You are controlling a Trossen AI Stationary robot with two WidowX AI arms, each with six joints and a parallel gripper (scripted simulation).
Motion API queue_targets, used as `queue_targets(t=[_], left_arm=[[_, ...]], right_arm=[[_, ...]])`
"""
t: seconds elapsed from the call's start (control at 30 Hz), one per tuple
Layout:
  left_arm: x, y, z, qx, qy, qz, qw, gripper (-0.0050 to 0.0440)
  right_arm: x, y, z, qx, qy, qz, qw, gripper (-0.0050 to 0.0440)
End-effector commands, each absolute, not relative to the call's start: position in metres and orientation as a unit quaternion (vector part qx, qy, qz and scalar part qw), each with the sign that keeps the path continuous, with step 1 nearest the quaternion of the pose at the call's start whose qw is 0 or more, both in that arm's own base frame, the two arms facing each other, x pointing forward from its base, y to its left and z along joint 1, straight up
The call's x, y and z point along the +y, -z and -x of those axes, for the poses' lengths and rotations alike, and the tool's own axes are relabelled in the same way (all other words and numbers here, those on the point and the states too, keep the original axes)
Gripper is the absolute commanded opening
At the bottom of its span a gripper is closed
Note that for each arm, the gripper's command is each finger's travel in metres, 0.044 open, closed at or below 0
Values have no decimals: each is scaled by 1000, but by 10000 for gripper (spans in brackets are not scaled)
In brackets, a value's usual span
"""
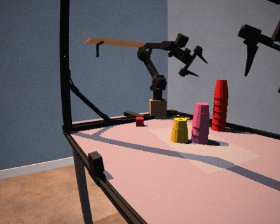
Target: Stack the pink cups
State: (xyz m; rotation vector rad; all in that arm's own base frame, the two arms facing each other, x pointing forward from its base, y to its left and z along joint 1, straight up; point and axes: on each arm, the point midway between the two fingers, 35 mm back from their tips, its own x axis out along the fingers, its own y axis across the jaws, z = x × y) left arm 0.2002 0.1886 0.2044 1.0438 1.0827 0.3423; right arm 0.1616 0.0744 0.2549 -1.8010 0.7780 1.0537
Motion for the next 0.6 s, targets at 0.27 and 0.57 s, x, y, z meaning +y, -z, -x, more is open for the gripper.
queue_targets(t=[0.27,0.57], left_arm=[[189,-204,-200,489,-155,-472,717,400],[189,-204,-200,489,-155,-472,717,376]], right_arm=[[74,-255,-162,313,-425,726,442,400],[74,-255,-162,314,-425,726,442,424]])
